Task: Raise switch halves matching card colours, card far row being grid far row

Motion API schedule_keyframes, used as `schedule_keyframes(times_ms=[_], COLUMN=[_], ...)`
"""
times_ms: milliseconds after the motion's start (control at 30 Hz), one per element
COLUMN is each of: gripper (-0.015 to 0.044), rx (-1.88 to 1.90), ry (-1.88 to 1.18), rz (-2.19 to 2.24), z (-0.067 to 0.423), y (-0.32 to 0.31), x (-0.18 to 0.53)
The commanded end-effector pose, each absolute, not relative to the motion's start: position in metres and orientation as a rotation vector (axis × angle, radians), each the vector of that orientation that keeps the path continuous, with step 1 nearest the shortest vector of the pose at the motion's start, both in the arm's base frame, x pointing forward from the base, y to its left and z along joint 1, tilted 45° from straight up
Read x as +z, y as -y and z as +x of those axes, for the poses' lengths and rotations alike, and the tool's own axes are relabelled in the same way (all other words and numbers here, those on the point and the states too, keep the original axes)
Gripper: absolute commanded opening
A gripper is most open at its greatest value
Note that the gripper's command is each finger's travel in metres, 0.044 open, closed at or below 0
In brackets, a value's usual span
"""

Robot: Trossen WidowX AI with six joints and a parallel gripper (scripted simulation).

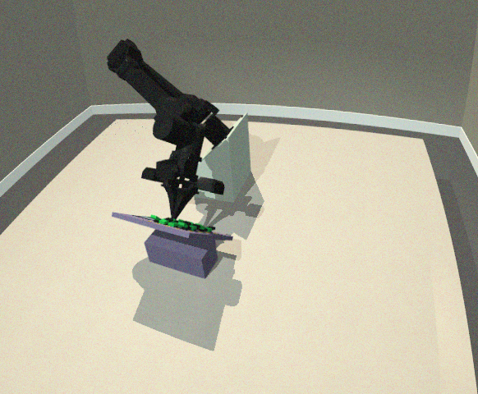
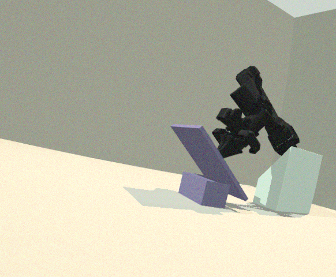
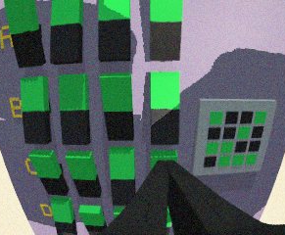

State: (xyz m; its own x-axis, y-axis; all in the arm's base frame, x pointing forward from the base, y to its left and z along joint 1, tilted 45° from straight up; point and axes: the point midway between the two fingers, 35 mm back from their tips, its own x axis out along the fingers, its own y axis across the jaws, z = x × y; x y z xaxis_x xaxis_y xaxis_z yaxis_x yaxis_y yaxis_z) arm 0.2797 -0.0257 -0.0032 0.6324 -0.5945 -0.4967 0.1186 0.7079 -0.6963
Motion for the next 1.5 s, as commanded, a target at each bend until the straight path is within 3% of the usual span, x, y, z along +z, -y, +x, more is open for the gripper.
schedule_keyframes(times_ms=[0, 700, 967, 1467], gripper=[0.0, 0.0, 0.0, 0.0], rx=[-0.441, -0.444, -0.429, -0.428], ry=[-0.79, -0.789, -0.77, -0.769], rz=[-0.674, -0.672, -0.676, -0.673], z=[0.28, 0.281, 0.24, 0.246], y=[0.026, 0.026, -0.011, -0.044], x=[-0.004, -0.004, 0.025, 0.011])
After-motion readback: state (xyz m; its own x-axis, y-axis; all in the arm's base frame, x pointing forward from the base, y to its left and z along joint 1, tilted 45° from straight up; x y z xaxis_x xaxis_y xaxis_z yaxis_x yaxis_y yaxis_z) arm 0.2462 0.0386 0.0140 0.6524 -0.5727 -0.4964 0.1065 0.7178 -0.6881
